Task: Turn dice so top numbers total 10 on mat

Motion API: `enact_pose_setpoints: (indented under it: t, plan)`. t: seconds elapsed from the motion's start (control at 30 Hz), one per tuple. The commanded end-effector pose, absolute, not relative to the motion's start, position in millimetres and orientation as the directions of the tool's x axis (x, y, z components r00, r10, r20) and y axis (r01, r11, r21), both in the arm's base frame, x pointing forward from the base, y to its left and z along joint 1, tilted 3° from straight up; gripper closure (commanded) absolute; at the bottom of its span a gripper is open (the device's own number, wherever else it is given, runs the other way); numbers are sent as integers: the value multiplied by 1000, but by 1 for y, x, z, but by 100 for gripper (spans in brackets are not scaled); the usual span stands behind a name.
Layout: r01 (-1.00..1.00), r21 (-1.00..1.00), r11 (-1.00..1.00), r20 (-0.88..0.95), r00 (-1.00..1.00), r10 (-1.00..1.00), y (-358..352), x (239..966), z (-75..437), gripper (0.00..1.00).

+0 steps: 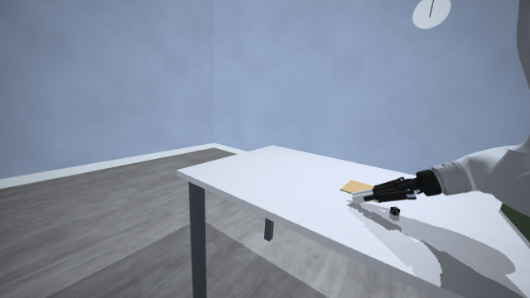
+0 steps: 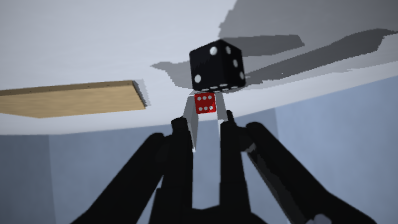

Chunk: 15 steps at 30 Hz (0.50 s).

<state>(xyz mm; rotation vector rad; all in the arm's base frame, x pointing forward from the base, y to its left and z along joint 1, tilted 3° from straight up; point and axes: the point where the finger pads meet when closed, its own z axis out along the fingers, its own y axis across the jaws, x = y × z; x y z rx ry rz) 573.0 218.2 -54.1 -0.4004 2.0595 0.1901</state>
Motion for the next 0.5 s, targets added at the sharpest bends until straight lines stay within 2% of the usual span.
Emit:
enact_pose_setpoints:
  t: [0.0,0.2,0.47]
  plan:
    - [-358,-30,933,-867,-456,-203,218,573,-54,83]
    - [-358,-30,933,-867,-456,-203,218,573,-54,79]
    - [-358,-30,933,-867,-456,-203,218,573,-54,79]
